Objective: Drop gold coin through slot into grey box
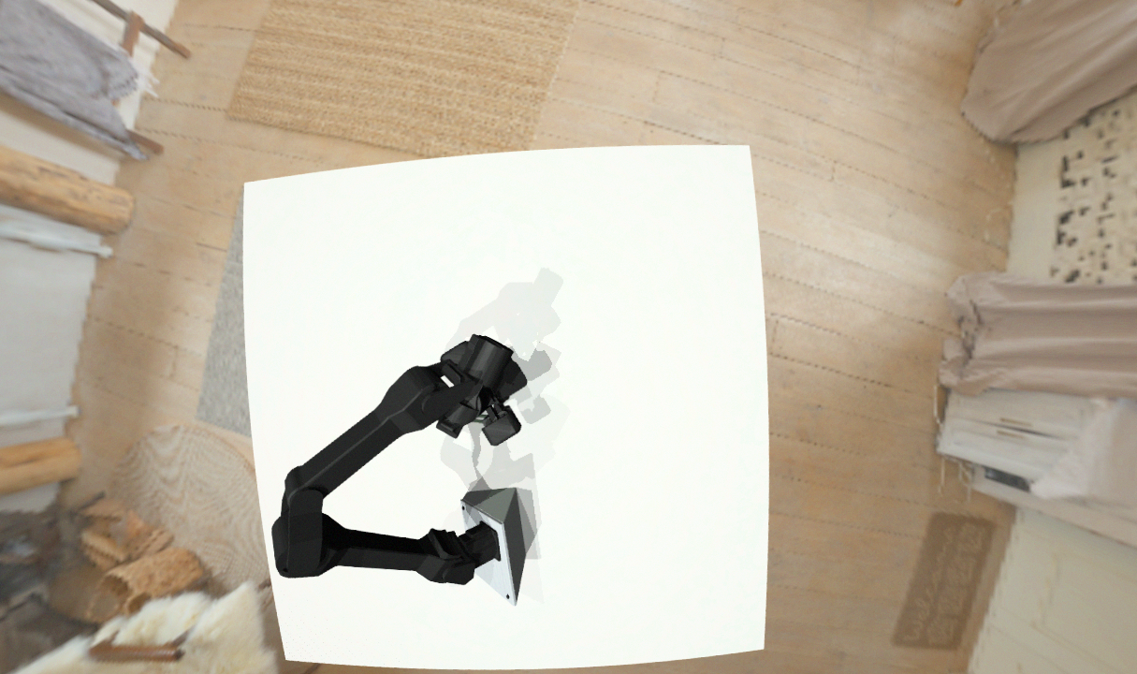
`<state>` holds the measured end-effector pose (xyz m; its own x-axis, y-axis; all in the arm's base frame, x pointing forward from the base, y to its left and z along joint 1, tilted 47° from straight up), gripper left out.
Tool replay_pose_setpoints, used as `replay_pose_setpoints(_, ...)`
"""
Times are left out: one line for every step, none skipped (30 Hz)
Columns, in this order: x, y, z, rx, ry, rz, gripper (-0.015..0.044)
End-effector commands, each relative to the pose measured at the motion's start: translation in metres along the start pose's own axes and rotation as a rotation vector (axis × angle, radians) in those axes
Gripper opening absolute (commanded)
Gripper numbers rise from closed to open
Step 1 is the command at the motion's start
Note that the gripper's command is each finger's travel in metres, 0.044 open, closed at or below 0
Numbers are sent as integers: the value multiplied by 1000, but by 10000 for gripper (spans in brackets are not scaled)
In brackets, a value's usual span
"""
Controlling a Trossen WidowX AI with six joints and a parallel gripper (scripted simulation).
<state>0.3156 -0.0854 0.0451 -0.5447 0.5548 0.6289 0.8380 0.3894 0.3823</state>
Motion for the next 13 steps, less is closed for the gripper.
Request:
replay_pose_setpoints(0,-1,-32,-5,-8,-3,440)
replay_pose_setpoints(1,-2,-39,-5,-6,-2,440)
replay_pose_setpoints(2,-2,-42,-5,-5,-1,440)
replay_pose_setpoints(2,-2,-42,-5,-5,-1,440)
replay_pose_setpoints(2,-2,-42,-5,-5,-1,440)
replay_pose_setpoints(2,-2,-42,-5,-5,-1,440)
replay_pose_setpoints(2,-2,-42,-5,-5,-1,440)
replay_pose_setpoints(2,-2,-42,-5,-5,-1,440)
replay_pose_setpoints(2,-2,-42,-5,-5,-1,440)
replay_pose_setpoints(2,-2,-42,-5,-5,-1,440)
replay_pose_setpoints(2,-2,-42,-5,-5,-1,440)
replay_pose_setpoints(2,-2,-42,-5,-5,-1,440)
replay_pose_setpoints(2,-2,-42,-5,-5,-1,440)
Point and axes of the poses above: the point midway between the two fingers, 35 mm back from their tips, its own z axis out along the fingers, its own y axis across the jaws, x = y × z, the point moved 9 cm from there along -z, back along the fingers, and after that the axes turned 6 degrees about -z, right-handed, at the moved point
